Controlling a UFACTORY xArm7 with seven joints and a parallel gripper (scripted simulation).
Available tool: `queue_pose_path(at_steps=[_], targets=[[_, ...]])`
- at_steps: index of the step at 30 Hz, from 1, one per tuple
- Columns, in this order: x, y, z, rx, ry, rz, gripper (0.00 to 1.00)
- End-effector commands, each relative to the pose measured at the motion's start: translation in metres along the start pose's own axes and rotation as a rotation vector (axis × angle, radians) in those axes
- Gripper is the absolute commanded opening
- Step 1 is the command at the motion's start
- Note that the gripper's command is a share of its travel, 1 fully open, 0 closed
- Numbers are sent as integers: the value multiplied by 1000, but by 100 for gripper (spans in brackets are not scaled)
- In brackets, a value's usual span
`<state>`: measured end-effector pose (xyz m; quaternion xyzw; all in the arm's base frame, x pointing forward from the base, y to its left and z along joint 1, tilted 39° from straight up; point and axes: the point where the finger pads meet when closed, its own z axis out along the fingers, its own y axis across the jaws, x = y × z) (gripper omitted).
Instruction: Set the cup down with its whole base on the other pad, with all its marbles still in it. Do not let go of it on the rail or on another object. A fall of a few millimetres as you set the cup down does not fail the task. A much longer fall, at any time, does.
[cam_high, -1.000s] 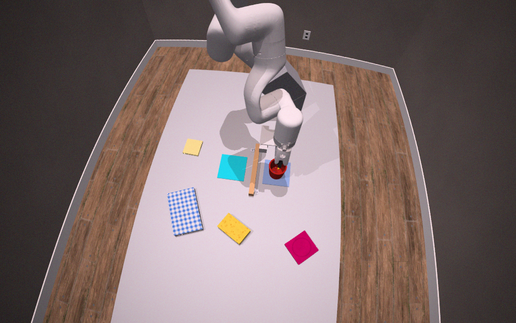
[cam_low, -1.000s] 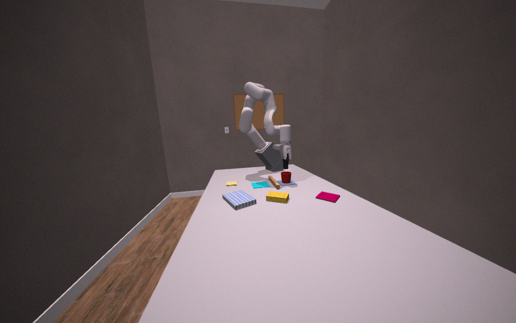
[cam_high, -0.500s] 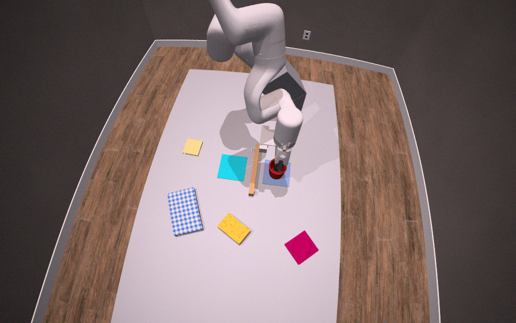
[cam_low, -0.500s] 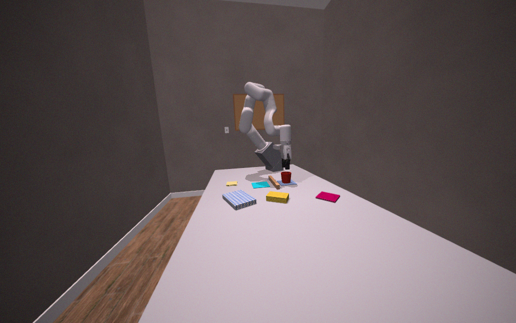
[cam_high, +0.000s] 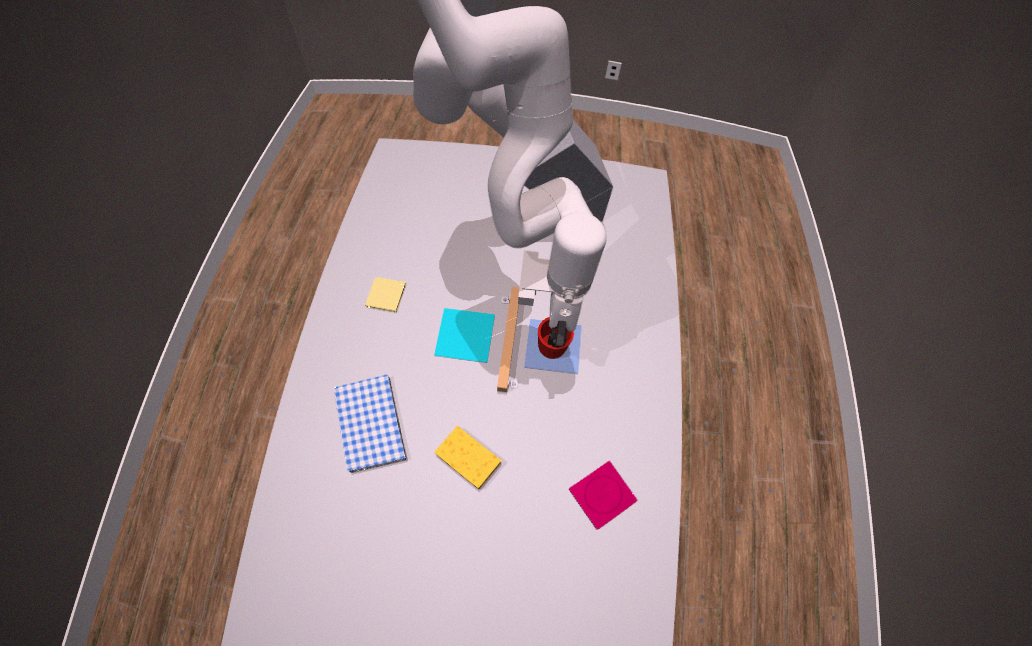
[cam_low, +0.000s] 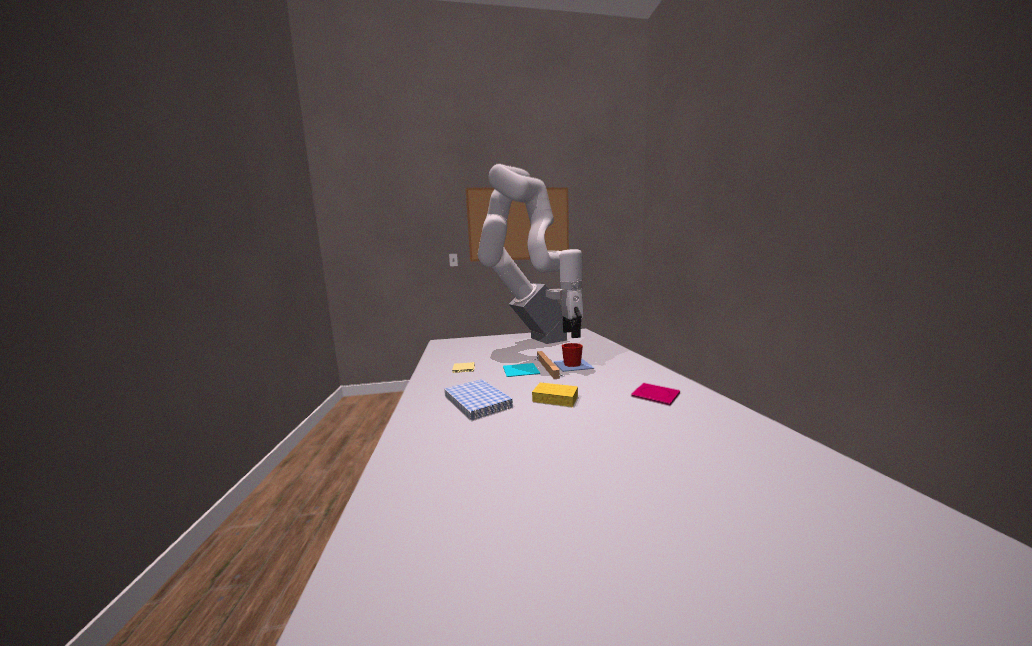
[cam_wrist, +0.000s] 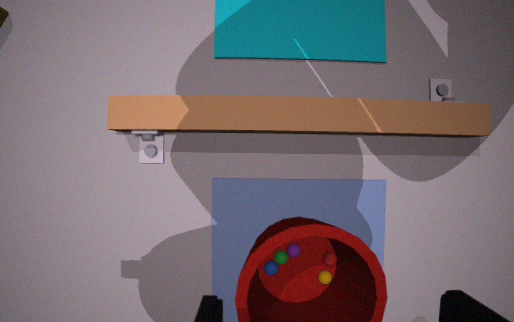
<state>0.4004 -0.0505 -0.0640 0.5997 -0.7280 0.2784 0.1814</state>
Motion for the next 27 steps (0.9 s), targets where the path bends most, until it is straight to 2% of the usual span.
queue_pose_path(at_steps=[1,17,27], targets=[[-1,-1,-1,3,-2,0,100],[-1,-1,0,3,-2,0,100],[-1,-1,11,1,-1,1,100]])
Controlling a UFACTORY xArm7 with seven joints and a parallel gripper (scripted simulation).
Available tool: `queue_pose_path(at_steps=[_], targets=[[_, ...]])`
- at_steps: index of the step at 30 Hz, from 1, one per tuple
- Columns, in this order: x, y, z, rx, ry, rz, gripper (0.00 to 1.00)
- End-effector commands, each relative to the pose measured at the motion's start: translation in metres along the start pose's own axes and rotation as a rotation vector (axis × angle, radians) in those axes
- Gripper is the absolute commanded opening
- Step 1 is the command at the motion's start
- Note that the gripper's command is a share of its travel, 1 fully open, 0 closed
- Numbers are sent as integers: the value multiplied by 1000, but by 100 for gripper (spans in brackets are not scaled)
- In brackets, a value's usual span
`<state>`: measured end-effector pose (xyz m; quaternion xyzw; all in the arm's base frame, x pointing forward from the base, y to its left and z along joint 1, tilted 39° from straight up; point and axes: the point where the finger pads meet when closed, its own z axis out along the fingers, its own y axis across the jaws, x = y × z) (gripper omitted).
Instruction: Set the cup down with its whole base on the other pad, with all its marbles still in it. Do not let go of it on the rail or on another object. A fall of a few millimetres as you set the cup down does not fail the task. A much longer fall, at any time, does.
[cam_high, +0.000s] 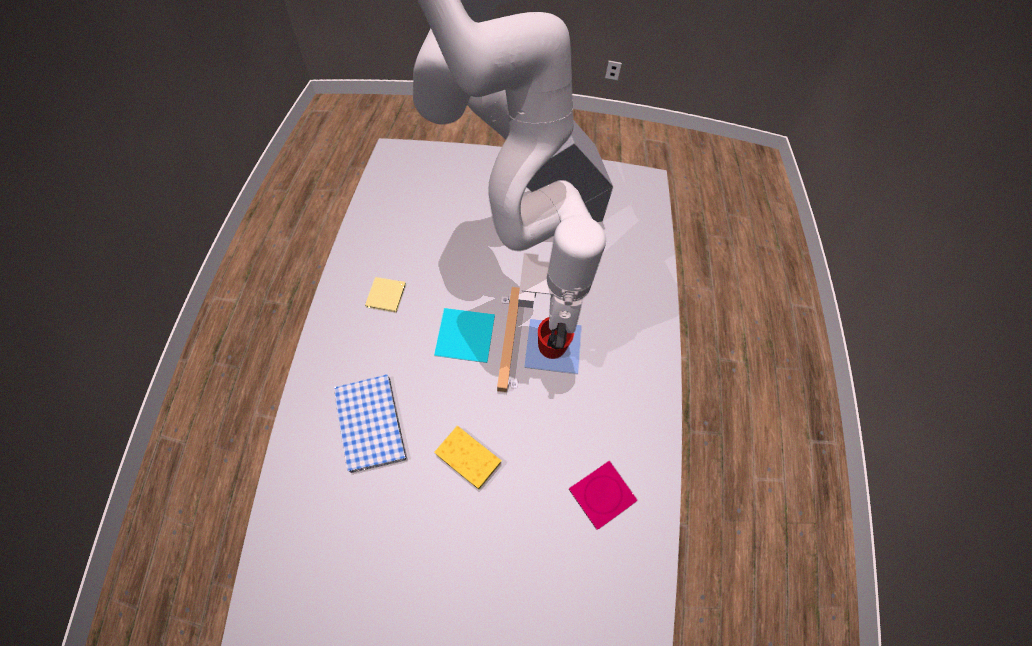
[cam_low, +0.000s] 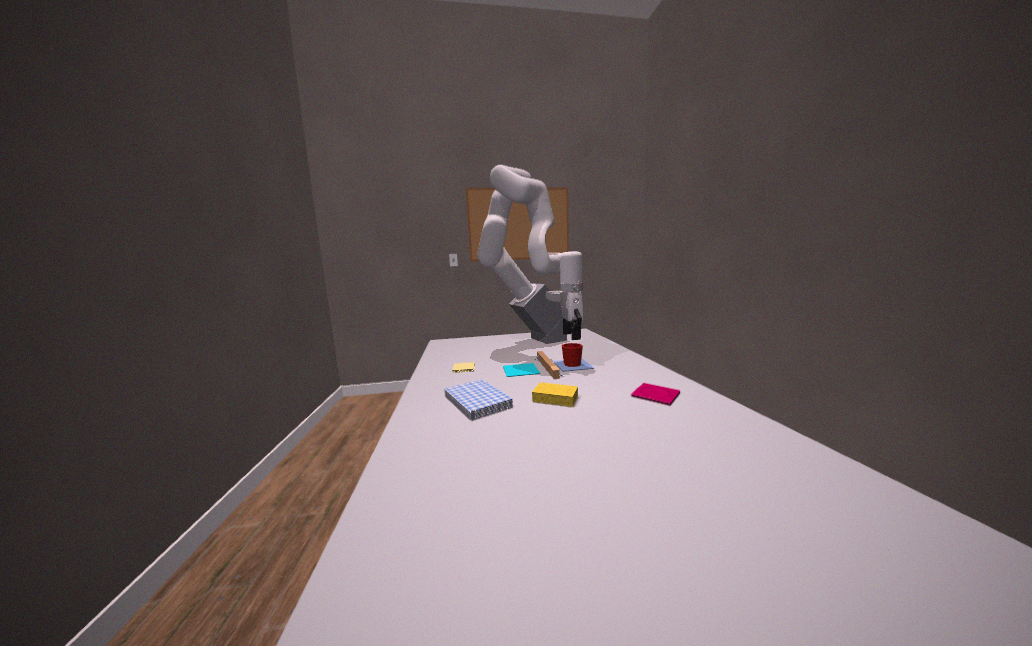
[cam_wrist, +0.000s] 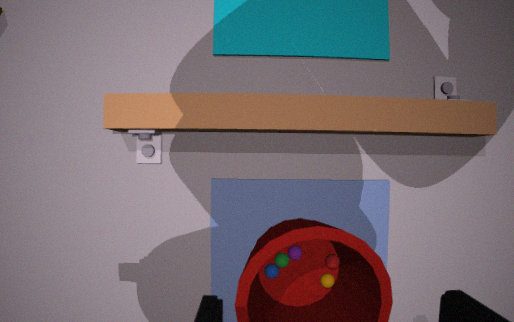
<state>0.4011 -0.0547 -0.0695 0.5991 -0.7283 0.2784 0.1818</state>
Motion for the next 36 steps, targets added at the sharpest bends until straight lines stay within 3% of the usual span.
queue_pose_path(at_steps=[1,12,21,36], targets=[[-1,-1,7,2,-2,0,100],[-2,-2,45,2,-2,0,100],[-3,-3,64,2,-2,0,100],[-3,-3,69,2,-2,0,100]])
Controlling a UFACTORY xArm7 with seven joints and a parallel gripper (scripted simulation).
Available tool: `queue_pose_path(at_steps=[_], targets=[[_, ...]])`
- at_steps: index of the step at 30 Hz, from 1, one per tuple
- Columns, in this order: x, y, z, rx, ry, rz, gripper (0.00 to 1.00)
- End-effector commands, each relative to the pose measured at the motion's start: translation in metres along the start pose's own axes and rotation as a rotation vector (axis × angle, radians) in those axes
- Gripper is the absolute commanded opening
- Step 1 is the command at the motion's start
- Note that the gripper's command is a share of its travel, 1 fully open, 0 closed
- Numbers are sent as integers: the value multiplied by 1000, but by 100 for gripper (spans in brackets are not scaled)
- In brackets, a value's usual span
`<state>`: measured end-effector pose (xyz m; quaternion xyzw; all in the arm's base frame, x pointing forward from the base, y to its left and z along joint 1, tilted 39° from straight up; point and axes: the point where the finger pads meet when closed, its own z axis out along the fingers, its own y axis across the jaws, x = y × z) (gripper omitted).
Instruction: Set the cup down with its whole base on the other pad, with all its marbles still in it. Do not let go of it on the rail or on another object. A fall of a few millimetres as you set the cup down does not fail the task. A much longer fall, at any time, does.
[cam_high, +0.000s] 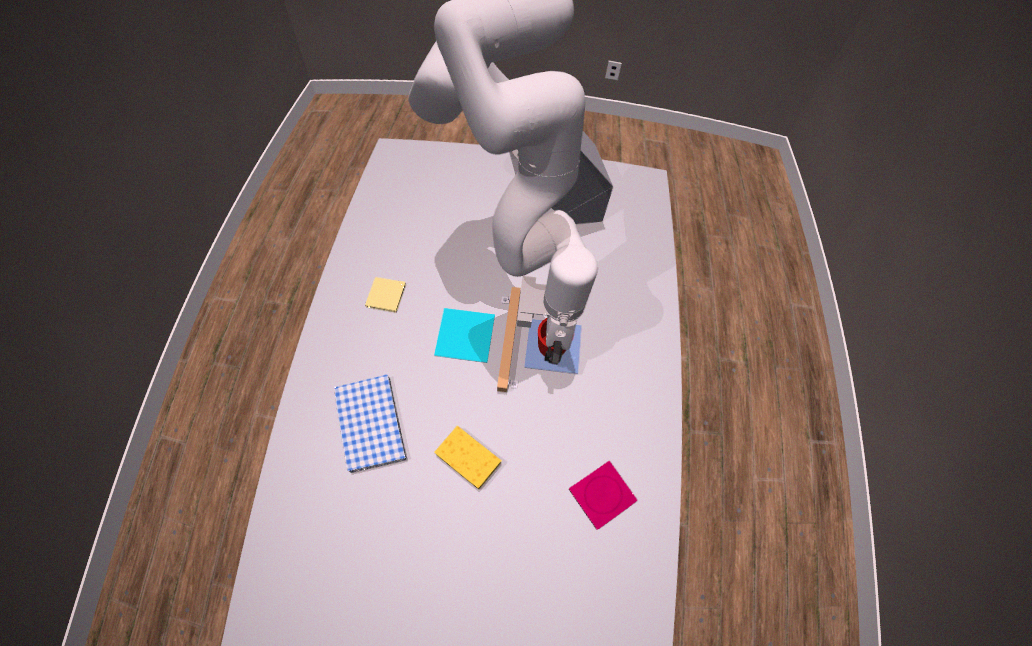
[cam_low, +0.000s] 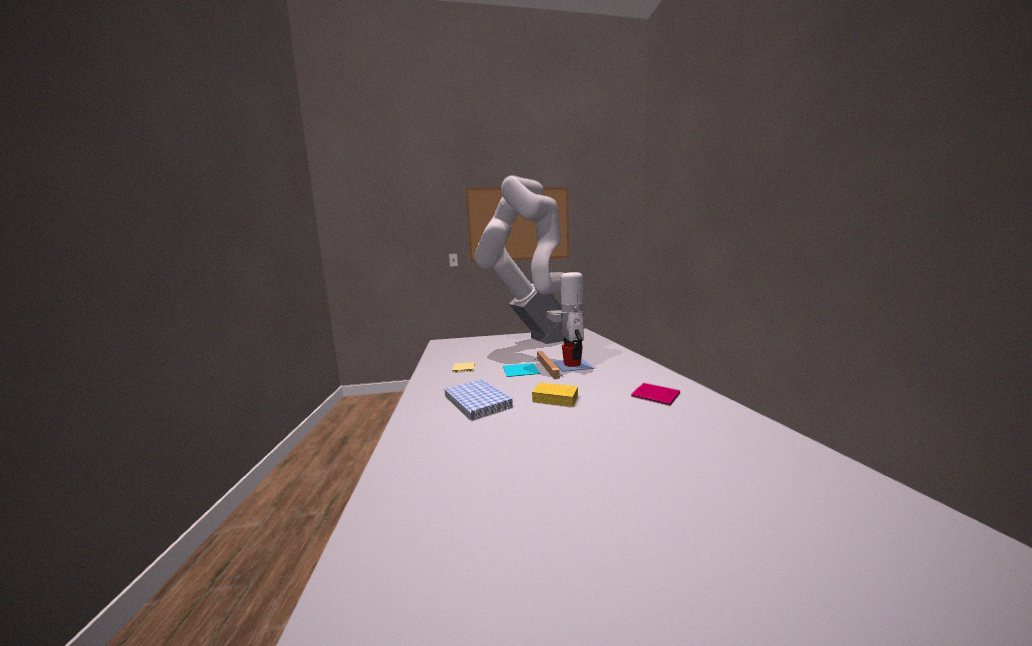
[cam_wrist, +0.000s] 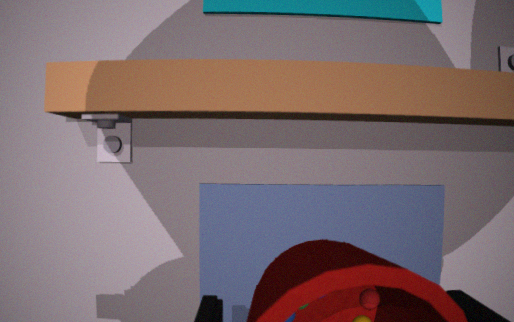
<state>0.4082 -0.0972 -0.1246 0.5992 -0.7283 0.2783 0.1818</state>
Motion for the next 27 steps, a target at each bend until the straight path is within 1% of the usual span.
queue_pose_path(at_steps=[1,27], targets=[[-1,-1,-1,2,-2,0,100],[-1,-1,-1,2,-2,0,95]])
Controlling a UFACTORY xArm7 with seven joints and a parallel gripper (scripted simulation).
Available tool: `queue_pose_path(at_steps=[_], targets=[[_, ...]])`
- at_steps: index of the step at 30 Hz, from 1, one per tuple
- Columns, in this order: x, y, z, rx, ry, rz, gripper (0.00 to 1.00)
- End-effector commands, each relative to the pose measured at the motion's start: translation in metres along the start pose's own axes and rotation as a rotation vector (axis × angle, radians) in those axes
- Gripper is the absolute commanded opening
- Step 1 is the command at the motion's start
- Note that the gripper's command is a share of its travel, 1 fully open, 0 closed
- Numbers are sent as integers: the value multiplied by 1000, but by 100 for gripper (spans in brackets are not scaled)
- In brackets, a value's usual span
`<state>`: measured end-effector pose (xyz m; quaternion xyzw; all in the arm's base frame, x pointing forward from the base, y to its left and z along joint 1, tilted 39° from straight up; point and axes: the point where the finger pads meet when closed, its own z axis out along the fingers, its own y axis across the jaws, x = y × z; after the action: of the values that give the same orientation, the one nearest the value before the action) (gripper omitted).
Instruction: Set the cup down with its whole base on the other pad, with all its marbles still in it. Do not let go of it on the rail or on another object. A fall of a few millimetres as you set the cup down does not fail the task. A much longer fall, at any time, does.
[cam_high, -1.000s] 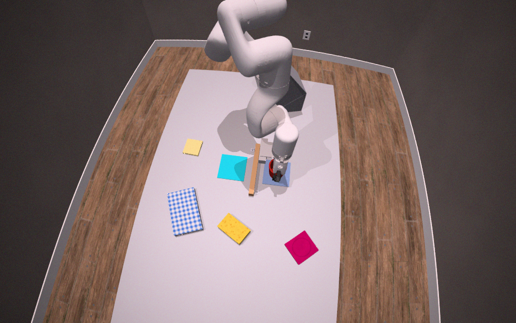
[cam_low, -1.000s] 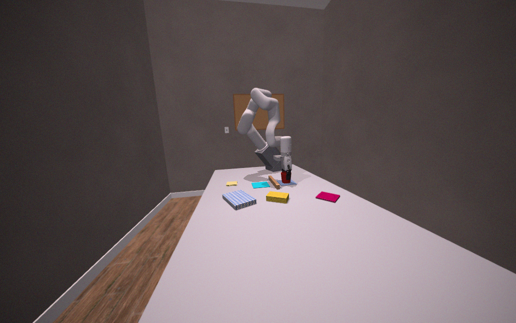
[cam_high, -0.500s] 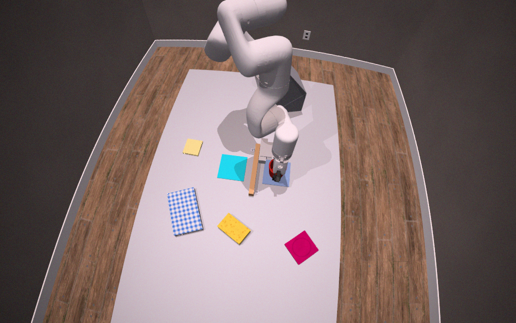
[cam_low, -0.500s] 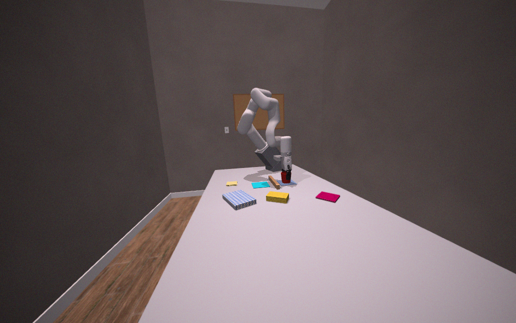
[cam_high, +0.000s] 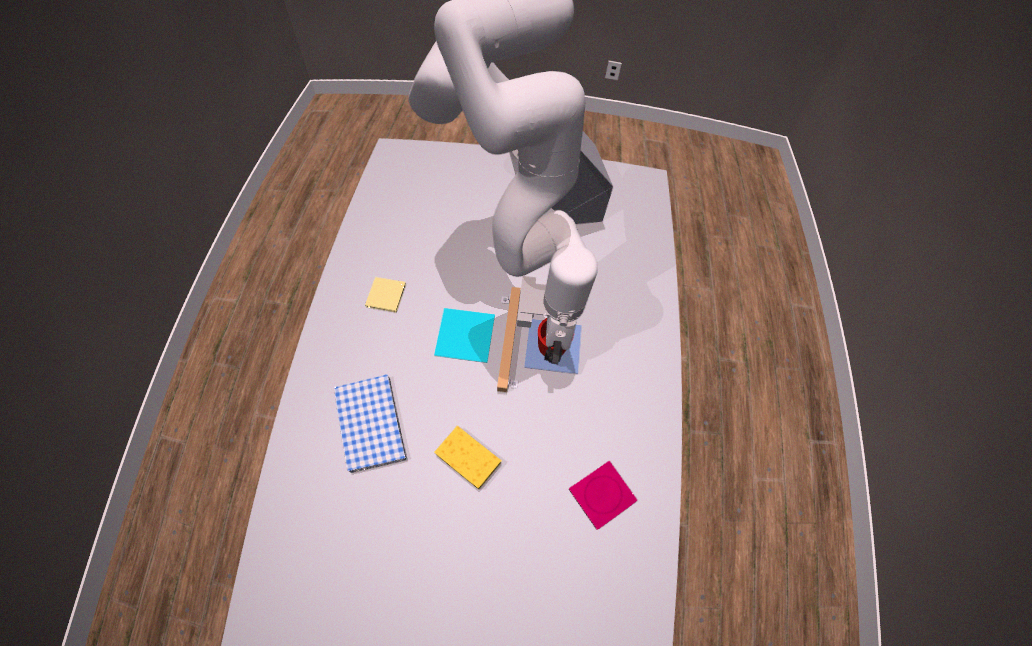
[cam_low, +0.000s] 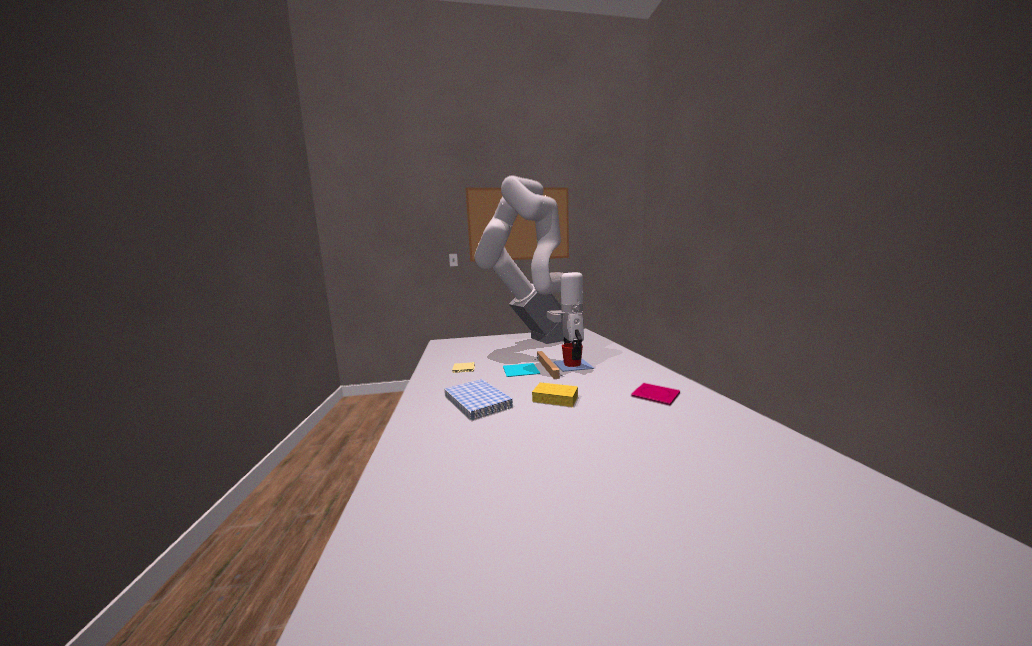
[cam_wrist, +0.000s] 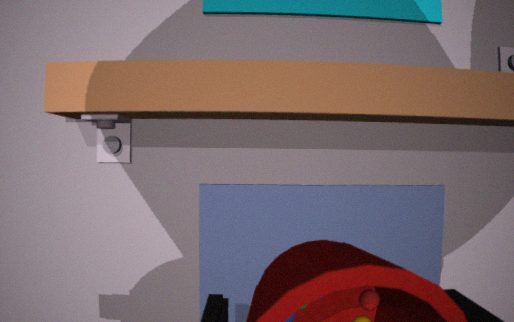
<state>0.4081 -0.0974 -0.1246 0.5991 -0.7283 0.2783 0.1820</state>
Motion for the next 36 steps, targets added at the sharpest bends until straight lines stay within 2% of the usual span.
queue_pose_path(at_steps=[1,36], targets=[[-1,-1,-1,3,-2,0,95],[-1,-1,-1,3,-2,0,88]])
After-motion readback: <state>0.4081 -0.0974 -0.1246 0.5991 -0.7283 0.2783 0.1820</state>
